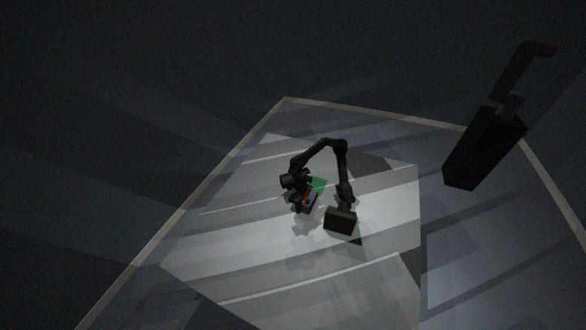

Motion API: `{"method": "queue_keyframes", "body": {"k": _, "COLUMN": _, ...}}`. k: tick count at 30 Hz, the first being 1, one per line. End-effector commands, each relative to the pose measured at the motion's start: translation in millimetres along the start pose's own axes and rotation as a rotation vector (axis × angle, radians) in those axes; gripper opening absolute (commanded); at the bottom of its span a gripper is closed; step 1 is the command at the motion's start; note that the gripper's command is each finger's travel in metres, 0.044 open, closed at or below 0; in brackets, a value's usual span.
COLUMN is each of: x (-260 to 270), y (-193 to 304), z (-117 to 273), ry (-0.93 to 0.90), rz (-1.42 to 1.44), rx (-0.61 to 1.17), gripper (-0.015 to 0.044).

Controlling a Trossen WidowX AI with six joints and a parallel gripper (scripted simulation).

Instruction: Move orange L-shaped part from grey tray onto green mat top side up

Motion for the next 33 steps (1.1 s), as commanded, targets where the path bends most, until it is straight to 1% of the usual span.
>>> {"method": "queue_keyframes", "body": {"k": 1, "x": 0.5, "y": -0.1, "z": -0.6, "ry": 0.001, "rz": 0.004, "rx": 0.0, "gripper": 0.018}}
{"method": "queue_keyframes", "body": {"k": 11, "x": 0.1, "y": -0.2, "z": -2.4, "ry": 0.0, "rz": 0.0, "rx": 0.0, "gripper": 0.018}}
{"method": "queue_keyframes", "body": {"k": 14, "x": 0.1, "y": -1.4, "z": -22.4, "ry": -0.001, "rz": -0.001, "rx": 0.003, "gripper": 0.018}}
{"method": "queue_keyframes", "body": {"k": 19, "x": -2.7, "y": 2.0, "z": -70.3, "ry": 0.003, "rz": -0.004, "rx": 0.012, "gripper": 0.018}}
{"method": "queue_keyframes", "body": {"k": 33, "x": -2.7, "y": 2.0, "z": -83.1, "ry": 0.003, "rz": -0.004, "rx": 0.012, "gripper": 0.018}}
Point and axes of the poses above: the point midway between the two fingers, 35 mm back from their tips, its own z axis back along the fingers, its own x axis across the jaws, y = z × x, the point moved 4 cm from there along z, back along the fingers, and after that the axes turned 7 degrees about z, right-handed, at the moved point
